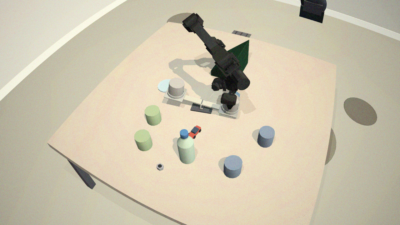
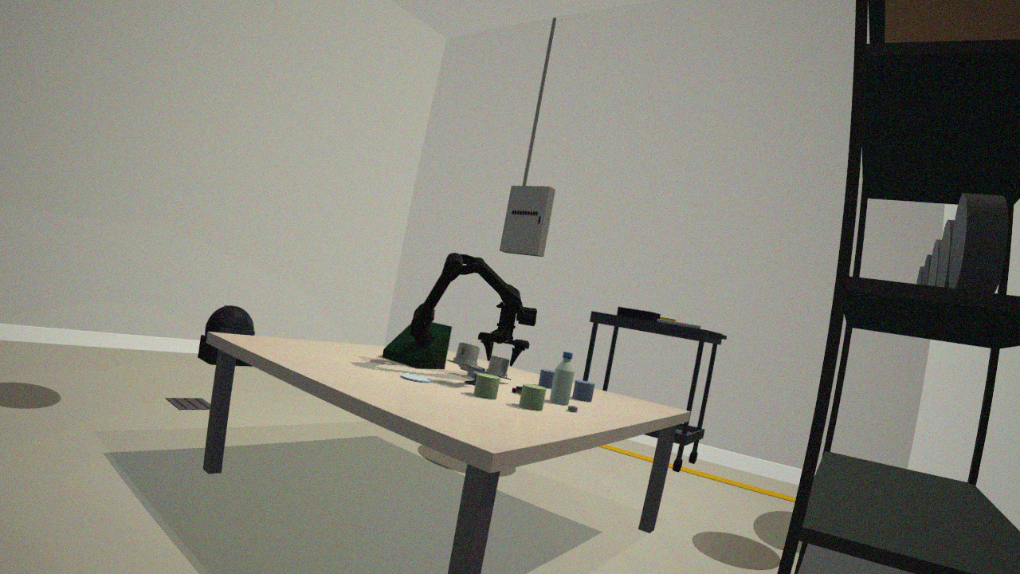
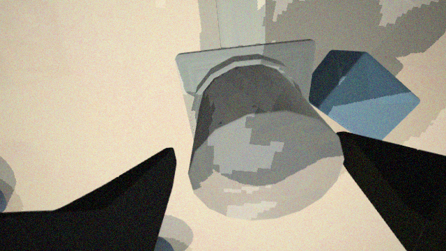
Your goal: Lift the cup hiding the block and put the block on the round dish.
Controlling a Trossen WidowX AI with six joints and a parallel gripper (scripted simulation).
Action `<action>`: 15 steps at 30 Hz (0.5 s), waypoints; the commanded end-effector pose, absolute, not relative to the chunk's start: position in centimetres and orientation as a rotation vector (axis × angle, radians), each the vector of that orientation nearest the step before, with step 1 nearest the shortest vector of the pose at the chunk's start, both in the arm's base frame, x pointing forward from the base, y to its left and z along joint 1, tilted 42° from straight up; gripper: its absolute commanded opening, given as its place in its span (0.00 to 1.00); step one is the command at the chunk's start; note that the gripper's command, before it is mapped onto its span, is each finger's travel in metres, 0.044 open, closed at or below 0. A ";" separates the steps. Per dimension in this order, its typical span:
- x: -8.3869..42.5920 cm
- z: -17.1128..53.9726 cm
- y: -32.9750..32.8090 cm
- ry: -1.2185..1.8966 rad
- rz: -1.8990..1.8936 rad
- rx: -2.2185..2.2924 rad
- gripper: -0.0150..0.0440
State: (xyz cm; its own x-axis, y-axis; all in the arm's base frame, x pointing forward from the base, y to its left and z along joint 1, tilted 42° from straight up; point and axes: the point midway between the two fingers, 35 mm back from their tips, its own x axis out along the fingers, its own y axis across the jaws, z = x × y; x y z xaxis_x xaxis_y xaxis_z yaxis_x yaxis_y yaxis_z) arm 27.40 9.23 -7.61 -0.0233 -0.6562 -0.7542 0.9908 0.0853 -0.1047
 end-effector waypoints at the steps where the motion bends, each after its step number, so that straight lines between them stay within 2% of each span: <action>1: 27.3 -8.2 8.6 0.770 -1.429 0.550 1.00; 7: 27.2 -8.7 8.1 0.769 -1.430 0.550 1.00; 11: 27.2 -8.7 8.1 0.769 -1.430 0.550 0.82; 15: 27.2 -8.7 8.1 0.769 -1.430 0.550 0.78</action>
State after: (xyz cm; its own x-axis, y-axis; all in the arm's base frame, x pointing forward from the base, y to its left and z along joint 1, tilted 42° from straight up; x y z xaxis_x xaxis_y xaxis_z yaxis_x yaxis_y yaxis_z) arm 27.19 8.17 -8.68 -0.0263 -0.6595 -0.7513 0.9905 0.0842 -0.1086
